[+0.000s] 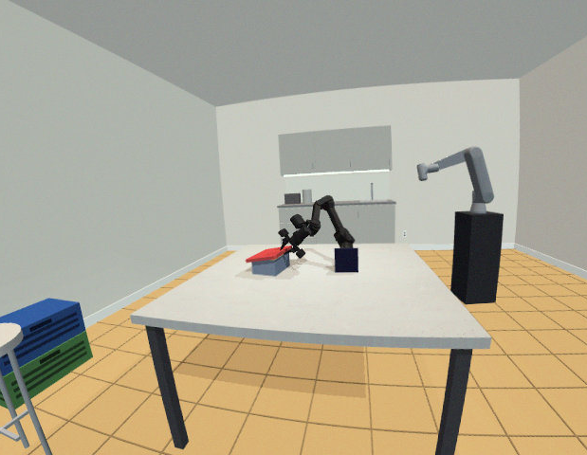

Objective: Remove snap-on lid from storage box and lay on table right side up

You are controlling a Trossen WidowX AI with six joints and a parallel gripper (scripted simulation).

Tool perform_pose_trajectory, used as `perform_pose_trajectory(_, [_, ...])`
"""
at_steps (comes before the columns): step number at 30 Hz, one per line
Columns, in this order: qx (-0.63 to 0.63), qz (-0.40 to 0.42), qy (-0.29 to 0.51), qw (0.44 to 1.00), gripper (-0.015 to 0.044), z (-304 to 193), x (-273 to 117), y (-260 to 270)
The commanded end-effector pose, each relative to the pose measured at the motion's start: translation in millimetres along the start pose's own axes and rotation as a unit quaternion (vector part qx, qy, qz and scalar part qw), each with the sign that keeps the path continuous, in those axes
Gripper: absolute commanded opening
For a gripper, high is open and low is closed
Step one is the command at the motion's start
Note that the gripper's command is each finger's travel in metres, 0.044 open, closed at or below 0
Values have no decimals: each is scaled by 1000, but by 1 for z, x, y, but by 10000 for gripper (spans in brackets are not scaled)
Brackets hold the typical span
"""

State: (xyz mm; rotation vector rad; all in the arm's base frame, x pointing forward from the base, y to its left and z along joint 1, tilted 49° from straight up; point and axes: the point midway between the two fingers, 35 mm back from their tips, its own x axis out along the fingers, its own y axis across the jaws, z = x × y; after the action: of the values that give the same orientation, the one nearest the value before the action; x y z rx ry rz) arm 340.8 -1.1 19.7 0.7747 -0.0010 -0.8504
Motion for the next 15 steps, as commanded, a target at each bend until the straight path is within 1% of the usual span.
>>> perform_pose_trajectory(1, [3, 3, 0, 1000, 0, -1, -3, 7])
perform_pose_trajectory(15, [3, 3, 0, 1000, 0, -1, -11, 25])
